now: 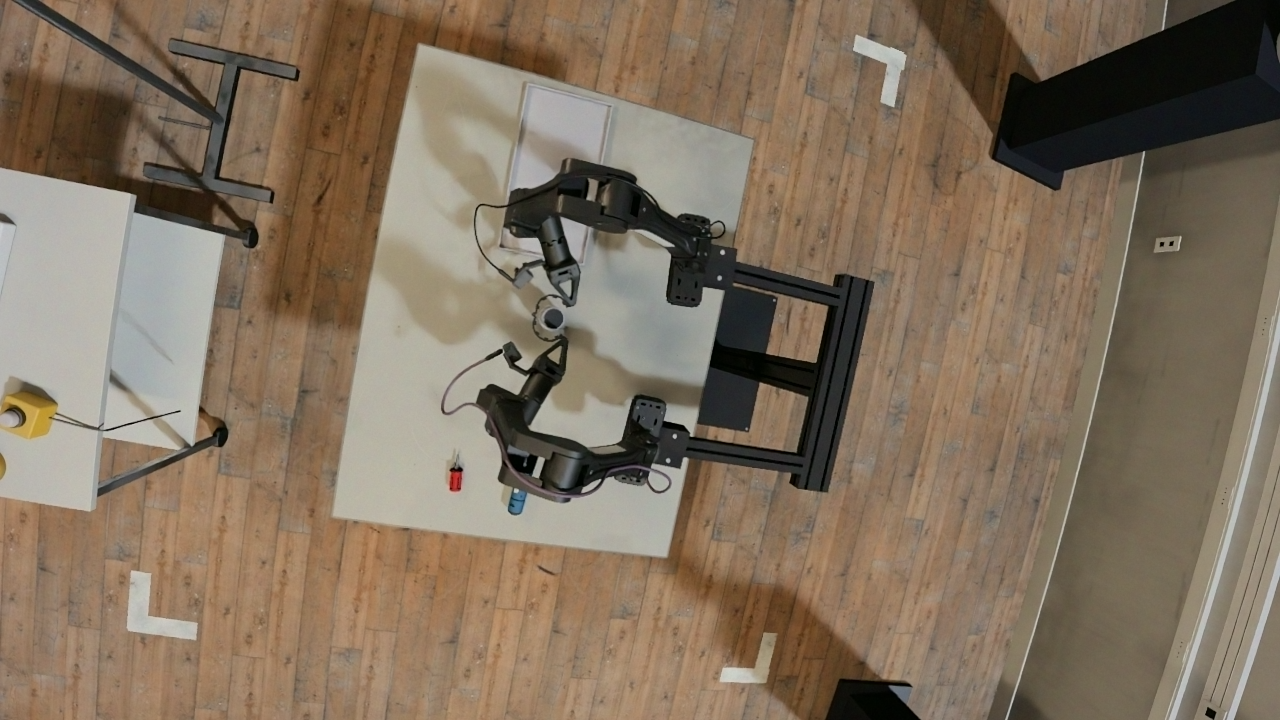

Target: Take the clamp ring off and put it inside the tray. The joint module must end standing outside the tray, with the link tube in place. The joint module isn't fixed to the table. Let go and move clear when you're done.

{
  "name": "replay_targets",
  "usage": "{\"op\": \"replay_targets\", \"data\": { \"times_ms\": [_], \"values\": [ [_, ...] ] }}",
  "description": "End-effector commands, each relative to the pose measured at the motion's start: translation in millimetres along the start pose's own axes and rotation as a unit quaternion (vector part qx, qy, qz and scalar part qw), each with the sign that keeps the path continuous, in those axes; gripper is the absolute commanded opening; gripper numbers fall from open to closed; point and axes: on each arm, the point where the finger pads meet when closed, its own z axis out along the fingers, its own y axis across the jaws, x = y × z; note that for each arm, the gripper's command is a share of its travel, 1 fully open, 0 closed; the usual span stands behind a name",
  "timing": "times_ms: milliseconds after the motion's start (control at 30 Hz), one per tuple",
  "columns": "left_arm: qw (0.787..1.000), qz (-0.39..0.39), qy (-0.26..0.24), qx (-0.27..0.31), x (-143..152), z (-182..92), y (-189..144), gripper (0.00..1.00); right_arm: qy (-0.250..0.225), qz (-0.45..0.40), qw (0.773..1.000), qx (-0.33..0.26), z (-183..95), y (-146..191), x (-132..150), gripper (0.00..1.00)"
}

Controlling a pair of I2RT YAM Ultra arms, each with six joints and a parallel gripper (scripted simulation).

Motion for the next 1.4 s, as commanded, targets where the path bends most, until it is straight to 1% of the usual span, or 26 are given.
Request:
{"op": "replay_targets", "data": {
  "times_ms": [0,367,533,933,1033,1100,1133,1267,1300,1367],
  "values": [
    [1.0,-0.009,0.001,0.006,5.5,0.2,-11.2,0.06,0.002,0.001,1.0,-0.008,3.2,12.5,1.7,0.06],
    [1.0,-0.008,0.002,0.006,6.4,-2.3,-19.7,0.06,0.001,0.003,1.0,-0.009,0.9,21.5,2.3,0.06],
    [1.0,-0.008,0.003,0.005,6.4,-2.3,-19.5,0.06,-0.001,-0.002,1.0,-0.006,1.9,17.6,1.1,0.06],
    [1.0,-0.008,0.001,0.006,6.3,-4.1,-29.9,0.06,-0.003,-0.006,1.0,-0.004,-5.5,30.5,-2.5,0.06],
    [1.0,-0.009,0.0,0.006,6.0,-4.6,-29.7,0.06,-0.003,-0.006,1.0,-0.004,-5.3,30.4,-2.3,0.06],
    [1.0,0.0,-0.005,0.004,3.3,-5.5,-27.8,0.06,-0.004,-0.004,1.0,-0.002,-6.0,23.1,-1.8,0.06],
    [1.0,-0.005,-0.004,0.005,4.5,-6.0,-28.5,0.06,0.0,0.0,1.0,-0.007,-3.2,27.7,-1.0,0.06],
    [1.0,-0.003,-0.003,0.005,5.3,-8.1,-27.9,0.06,-0.001,0.0,1.0,-0.006,-1.8,27.8,0.3,0.06],
    [1.0,-0.002,-0.003,0.005,5.3,-8.1,-27.8,0.06,-0.003,-0.003,1.0,-0.002,-5.3,23.4,-1.8,0.06],
    [1.0,0.003,-0.001,0.001,0.0,-6.7,-24.0,0.06,-0.003,-0.003,1.0,-0.002,-5.3,23.4,-1.8,0.06]
  ]
}}
